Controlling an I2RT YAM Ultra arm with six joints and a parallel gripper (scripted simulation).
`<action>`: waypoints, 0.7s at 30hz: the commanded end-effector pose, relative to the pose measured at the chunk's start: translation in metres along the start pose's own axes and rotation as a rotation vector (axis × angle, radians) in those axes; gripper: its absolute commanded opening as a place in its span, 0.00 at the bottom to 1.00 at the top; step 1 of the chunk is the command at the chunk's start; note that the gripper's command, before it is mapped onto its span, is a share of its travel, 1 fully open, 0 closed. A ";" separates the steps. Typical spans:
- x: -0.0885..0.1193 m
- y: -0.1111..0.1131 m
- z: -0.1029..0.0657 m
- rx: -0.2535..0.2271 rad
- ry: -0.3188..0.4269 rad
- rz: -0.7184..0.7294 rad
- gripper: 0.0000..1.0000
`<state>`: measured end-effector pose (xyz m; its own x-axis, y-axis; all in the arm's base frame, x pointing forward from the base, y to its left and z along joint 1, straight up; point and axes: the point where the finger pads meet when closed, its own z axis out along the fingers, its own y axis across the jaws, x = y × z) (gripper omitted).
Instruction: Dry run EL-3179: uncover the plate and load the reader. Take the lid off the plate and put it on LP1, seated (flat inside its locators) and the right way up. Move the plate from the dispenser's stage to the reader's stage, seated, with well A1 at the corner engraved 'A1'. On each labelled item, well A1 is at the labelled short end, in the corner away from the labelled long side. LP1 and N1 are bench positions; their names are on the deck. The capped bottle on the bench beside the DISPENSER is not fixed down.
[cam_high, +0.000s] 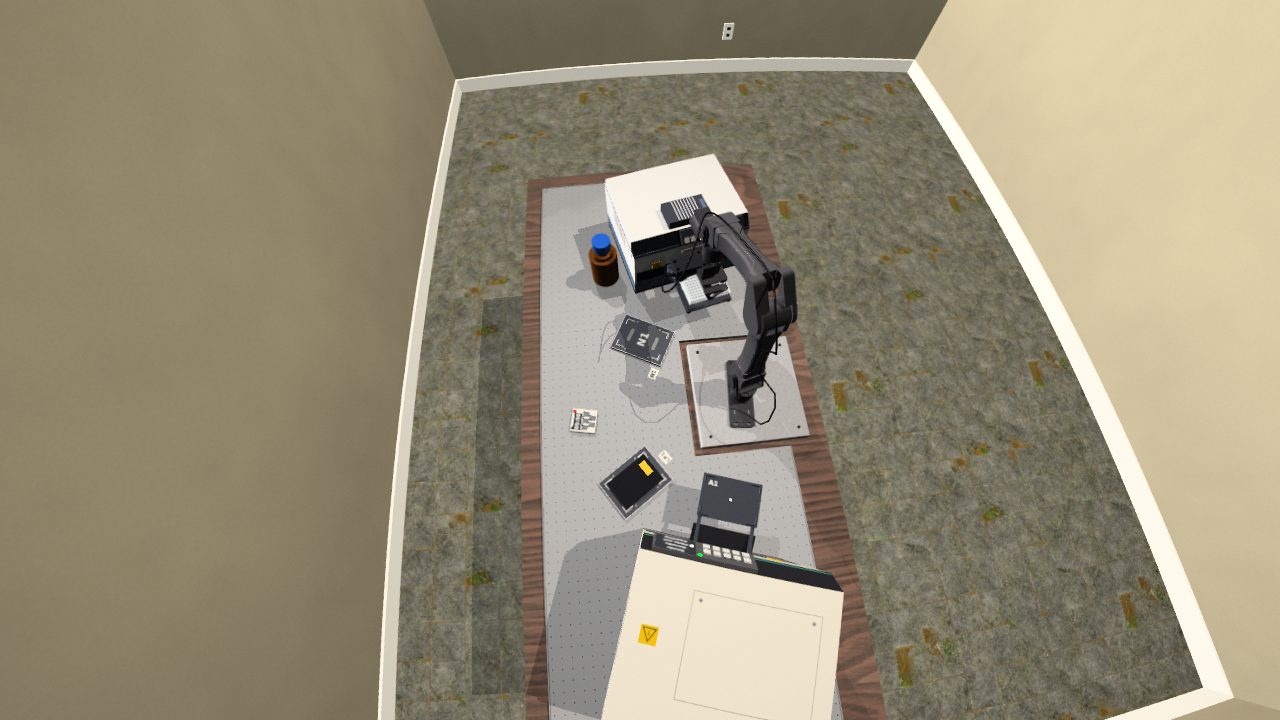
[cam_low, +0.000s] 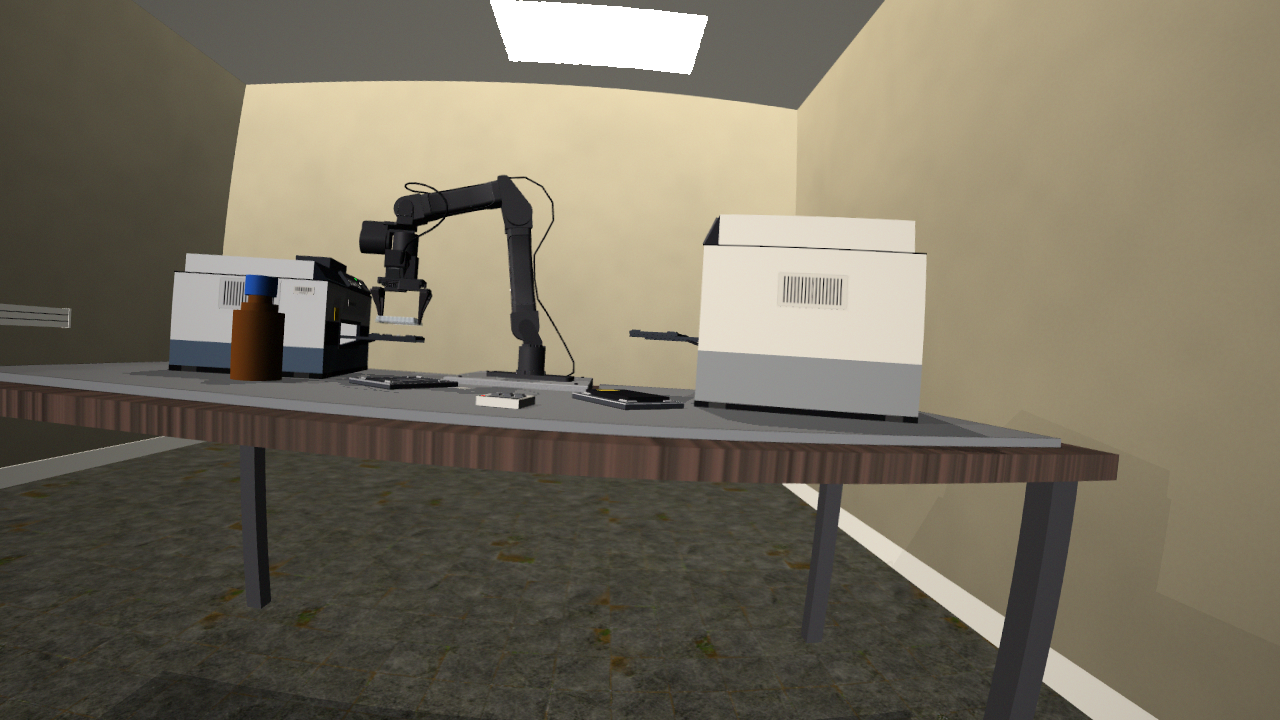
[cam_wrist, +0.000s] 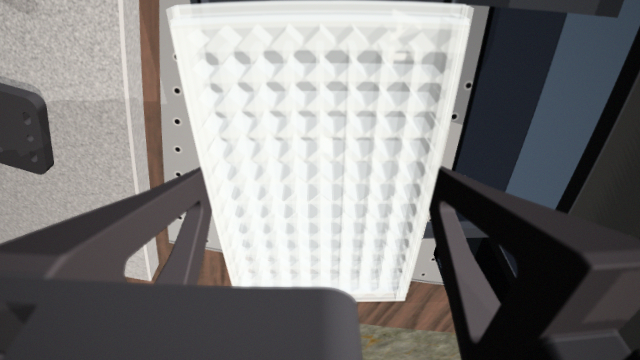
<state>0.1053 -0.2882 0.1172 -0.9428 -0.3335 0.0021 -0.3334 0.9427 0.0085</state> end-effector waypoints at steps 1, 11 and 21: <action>0.003 -0.007 -0.019 0.054 -0.012 0.010 0.86; 0.003 -0.005 -0.021 0.022 -0.012 0.010 0.86; 0.001 0.000 -0.037 0.014 -0.012 -0.001 0.86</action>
<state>0.1049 -0.2909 0.1394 -0.9439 -0.3302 0.0019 -0.3302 0.9439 0.0044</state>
